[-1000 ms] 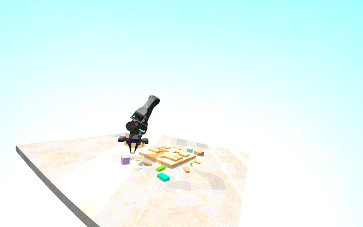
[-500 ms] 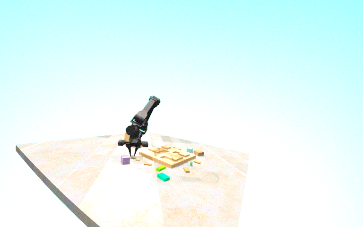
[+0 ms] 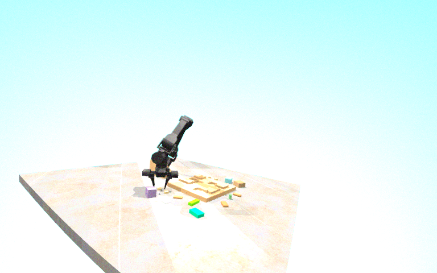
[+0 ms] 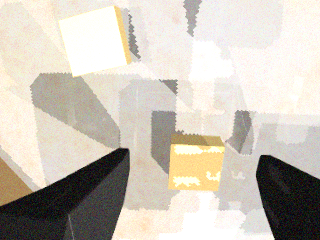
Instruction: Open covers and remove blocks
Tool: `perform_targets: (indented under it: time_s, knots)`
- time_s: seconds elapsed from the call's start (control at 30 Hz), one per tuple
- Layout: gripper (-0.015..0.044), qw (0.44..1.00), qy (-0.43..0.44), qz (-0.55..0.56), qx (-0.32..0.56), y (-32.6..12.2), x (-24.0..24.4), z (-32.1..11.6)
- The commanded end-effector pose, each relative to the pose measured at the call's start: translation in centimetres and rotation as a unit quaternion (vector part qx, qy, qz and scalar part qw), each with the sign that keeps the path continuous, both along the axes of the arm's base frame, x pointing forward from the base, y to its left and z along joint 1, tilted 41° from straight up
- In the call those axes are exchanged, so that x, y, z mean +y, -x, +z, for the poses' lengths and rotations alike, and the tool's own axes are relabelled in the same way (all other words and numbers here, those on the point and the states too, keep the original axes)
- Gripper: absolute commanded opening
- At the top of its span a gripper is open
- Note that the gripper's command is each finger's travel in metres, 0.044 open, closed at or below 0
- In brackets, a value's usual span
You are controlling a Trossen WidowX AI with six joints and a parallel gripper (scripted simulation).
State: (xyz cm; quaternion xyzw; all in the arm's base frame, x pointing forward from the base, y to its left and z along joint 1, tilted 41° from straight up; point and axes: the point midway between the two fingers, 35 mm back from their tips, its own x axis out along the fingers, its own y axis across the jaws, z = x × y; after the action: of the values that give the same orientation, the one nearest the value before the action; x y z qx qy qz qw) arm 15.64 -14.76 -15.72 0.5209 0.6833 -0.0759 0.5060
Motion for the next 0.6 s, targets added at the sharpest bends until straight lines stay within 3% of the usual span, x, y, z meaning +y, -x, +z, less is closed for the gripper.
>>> perform_targets:
  time_s: [0.0, 0.1, 0.57]
  knots:
    - [0.0369, 1.0, 0.001, 0.0, 0.0, 0.0, -0.1, 0.0]
    - [0.044, 1.0, 0.001, 0.0, 0.0, 0.0, -0.2, 0.2]
    - [0.044, 1.0, -0.001, -0.001, 0.001, 0.2, -3.1, 3.4]
